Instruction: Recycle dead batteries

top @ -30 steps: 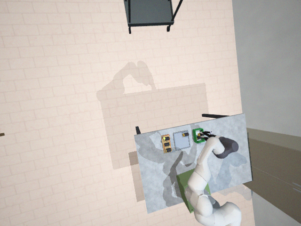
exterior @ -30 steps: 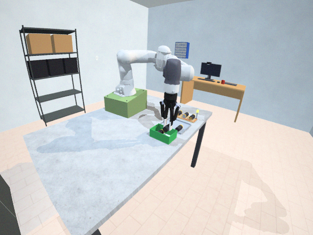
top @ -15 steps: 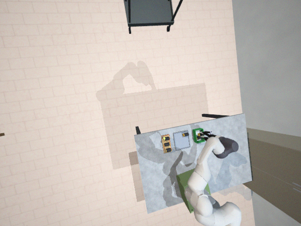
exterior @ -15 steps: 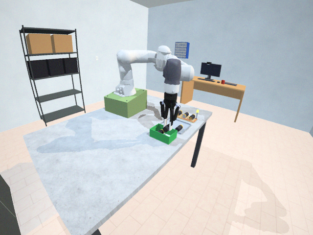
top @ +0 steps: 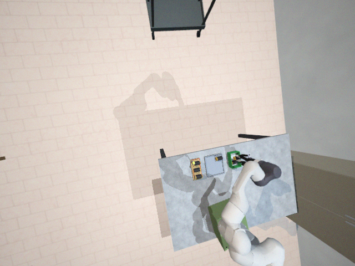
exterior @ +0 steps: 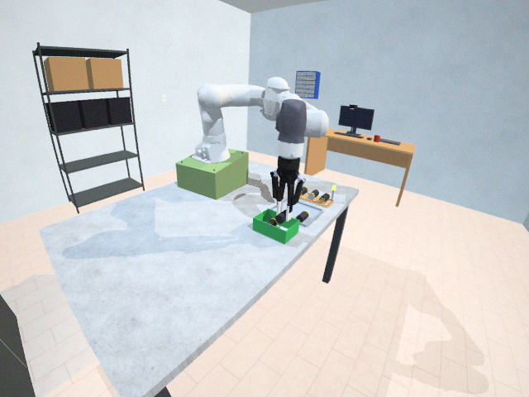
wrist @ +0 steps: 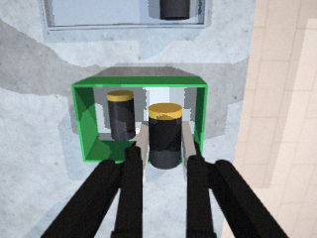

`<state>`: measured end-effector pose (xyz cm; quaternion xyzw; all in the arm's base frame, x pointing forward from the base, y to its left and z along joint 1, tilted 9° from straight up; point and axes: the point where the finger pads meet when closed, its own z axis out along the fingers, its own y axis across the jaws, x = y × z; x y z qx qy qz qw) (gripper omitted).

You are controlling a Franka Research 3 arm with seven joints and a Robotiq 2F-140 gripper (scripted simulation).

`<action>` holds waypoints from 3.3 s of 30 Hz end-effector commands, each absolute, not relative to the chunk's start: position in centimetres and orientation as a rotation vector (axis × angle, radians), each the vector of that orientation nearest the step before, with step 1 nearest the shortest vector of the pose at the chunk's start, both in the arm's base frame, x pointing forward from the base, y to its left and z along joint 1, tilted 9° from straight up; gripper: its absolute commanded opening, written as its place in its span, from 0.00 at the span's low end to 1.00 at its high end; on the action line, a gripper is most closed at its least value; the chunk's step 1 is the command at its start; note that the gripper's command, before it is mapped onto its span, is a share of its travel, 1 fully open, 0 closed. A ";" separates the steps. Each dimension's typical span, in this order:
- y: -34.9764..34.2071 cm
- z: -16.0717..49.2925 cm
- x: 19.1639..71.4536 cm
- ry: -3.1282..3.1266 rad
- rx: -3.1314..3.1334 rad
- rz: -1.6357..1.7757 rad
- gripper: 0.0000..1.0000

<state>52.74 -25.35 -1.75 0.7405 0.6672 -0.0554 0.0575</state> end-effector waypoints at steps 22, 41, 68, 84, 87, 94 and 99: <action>-25.5 -1.6 52.9 2.013 2.245 -0.167 0.16; -25.6 -1.6 52.9 2.013 2.245 -0.167 0.16; -25.6 -1.6 52.9 2.013 2.245 -0.167 0.16; -26.1 -4.9 52.9 2.013 2.245 -0.167 0.16; -26.3 -6.3 52.9 2.013 2.245 -0.167 0.16; -26.6 -7.9 52.9 2.013 2.245 -0.167 0.16; -26.6 -8.0 52.9 2.013 2.245 -0.167 0.16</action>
